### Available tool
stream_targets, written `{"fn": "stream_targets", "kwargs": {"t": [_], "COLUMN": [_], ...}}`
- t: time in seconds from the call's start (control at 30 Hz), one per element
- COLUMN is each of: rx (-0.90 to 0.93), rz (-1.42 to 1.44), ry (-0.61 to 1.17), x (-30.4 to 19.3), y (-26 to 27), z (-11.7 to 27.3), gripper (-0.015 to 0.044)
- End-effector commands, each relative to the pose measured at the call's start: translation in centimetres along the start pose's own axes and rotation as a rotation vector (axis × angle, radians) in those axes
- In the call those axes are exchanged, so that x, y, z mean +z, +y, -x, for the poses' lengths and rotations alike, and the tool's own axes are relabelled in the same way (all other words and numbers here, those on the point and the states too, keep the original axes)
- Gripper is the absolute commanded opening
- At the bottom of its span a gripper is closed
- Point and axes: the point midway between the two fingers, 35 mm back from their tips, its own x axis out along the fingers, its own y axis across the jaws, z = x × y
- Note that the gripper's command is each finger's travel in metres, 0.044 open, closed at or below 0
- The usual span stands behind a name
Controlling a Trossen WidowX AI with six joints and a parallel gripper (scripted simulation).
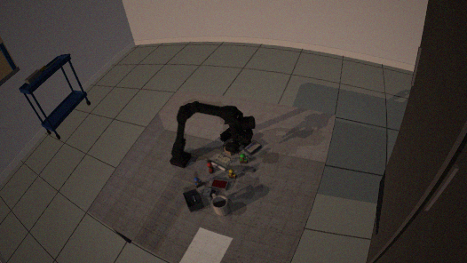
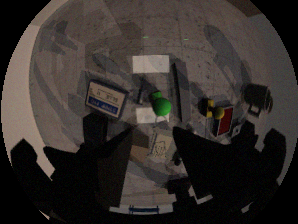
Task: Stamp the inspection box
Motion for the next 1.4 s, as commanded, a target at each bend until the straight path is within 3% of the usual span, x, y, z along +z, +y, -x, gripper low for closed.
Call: {"fn": "stream_targets", "kwargs": {"t": [0.0, 1.37], "rx": [-0.037, -0.038], "rz": [0.033, 0.033], "ry": [-0.004, -0.004], "x": [1.3, 1.7], "y": [-1.3, -1.6], "z": [-0.1, -5.9], "gripper": [0.0227, 0.0227]}}
